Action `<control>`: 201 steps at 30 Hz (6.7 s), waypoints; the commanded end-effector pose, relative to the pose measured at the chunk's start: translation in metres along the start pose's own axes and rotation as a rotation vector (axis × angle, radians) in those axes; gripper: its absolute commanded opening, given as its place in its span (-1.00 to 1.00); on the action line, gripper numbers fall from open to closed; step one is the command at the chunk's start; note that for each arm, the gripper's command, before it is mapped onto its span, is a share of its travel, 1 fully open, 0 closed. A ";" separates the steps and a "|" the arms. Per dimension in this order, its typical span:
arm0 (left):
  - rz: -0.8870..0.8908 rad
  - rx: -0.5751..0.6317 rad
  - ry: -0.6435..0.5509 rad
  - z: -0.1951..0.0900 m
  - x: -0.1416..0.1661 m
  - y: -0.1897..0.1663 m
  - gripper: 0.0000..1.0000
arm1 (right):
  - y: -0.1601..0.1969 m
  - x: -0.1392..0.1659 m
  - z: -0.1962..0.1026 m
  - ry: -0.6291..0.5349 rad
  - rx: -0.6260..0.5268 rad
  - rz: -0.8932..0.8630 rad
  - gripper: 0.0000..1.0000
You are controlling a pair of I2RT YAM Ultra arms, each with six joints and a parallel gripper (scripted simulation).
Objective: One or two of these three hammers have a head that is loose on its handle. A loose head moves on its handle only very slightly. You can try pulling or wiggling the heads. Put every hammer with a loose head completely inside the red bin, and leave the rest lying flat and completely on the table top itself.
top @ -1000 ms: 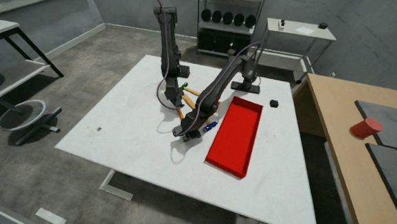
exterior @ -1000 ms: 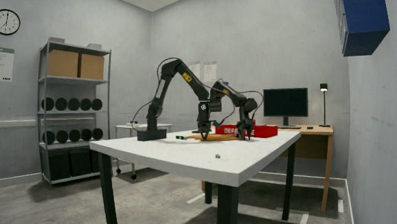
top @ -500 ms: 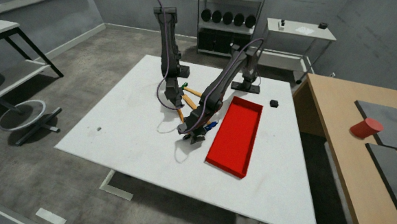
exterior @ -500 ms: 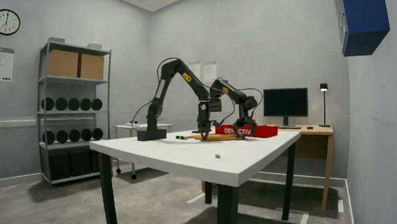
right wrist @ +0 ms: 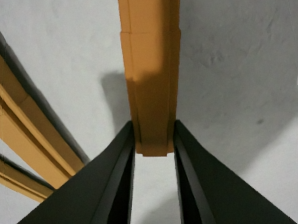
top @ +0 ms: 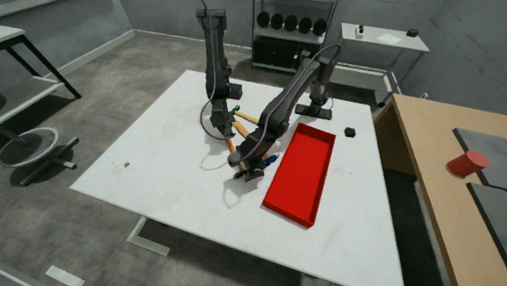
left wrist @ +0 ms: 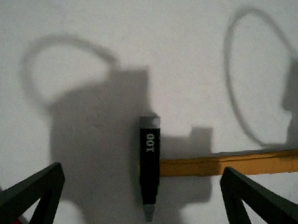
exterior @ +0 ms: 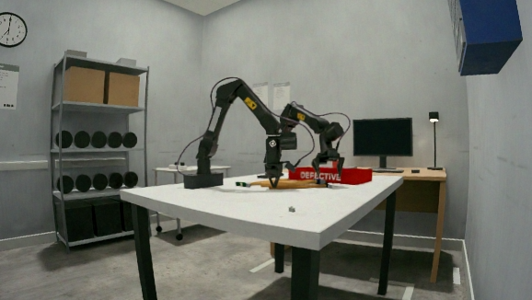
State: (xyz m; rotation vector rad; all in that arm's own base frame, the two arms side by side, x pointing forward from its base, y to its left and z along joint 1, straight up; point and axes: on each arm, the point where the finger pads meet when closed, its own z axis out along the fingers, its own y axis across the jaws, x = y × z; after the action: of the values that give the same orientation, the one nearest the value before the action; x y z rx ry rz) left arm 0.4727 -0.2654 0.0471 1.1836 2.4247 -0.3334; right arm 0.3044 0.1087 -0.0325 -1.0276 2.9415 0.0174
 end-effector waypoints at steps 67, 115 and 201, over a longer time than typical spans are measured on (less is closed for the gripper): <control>0.050 -0.069 0.013 -0.020 0.035 -0.010 1.00 | -0.003 -0.004 -0.068 0.008 0.017 -0.002 1.00; 1.277 0.278 0.414 -0.052 0.107 -0.061 -0.12 | 0.054 -0.001 -0.205 -1.119 0.143 0.076 1.00; 1.330 0.286 0.421 -0.041 0.111 -0.058 -0.71 | 0.069 0.022 -0.214 -1.333 0.121 0.070 1.00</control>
State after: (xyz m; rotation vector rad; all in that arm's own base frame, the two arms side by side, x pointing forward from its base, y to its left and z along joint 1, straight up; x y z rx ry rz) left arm 0.3528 -0.2060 0.0073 2.8440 1.3498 -0.0026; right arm 0.2412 0.1442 0.1752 -0.5254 1.7322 0.3502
